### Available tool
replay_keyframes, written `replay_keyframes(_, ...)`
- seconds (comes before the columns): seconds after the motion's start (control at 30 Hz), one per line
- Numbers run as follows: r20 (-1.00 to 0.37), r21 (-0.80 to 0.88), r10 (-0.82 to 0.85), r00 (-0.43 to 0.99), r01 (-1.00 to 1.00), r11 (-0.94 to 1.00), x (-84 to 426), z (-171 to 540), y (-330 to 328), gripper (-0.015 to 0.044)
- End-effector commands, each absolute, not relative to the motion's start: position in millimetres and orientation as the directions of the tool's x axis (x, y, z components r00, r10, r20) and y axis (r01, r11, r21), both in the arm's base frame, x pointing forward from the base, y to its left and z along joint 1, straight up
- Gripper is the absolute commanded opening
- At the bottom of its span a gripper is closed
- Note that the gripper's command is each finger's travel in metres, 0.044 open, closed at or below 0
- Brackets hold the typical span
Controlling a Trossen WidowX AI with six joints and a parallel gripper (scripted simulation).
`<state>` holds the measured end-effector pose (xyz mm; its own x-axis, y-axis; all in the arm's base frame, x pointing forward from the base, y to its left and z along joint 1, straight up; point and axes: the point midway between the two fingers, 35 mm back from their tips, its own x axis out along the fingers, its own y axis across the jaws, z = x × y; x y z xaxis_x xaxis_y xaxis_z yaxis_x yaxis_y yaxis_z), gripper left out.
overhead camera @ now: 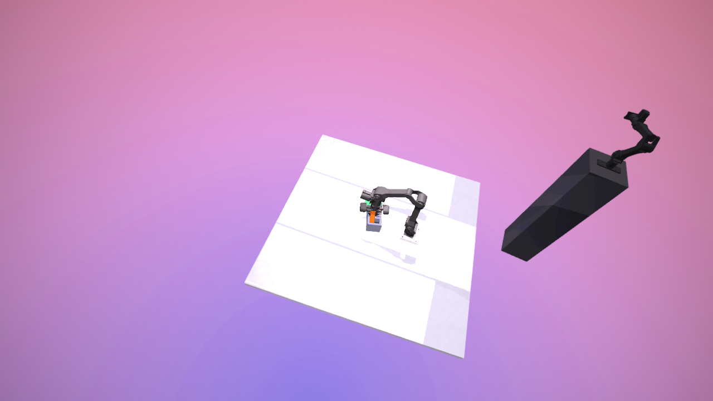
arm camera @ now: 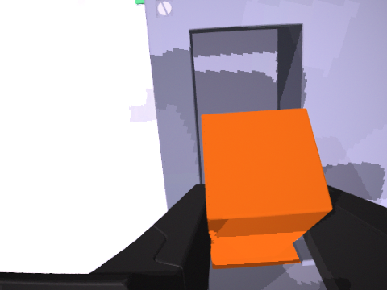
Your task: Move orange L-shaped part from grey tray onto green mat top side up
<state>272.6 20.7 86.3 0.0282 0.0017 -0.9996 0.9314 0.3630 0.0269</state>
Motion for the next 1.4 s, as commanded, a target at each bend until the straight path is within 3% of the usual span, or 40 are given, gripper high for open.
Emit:
replay_keyframes(0.0,-1.000,0.028,0.002,0.029,0.931,0.363,273,87,21,0.0000)
replay_keyframes(1.37,-1.000,0.026,0.000,0.028,0.933,0.359,271,150,20,0.0000)
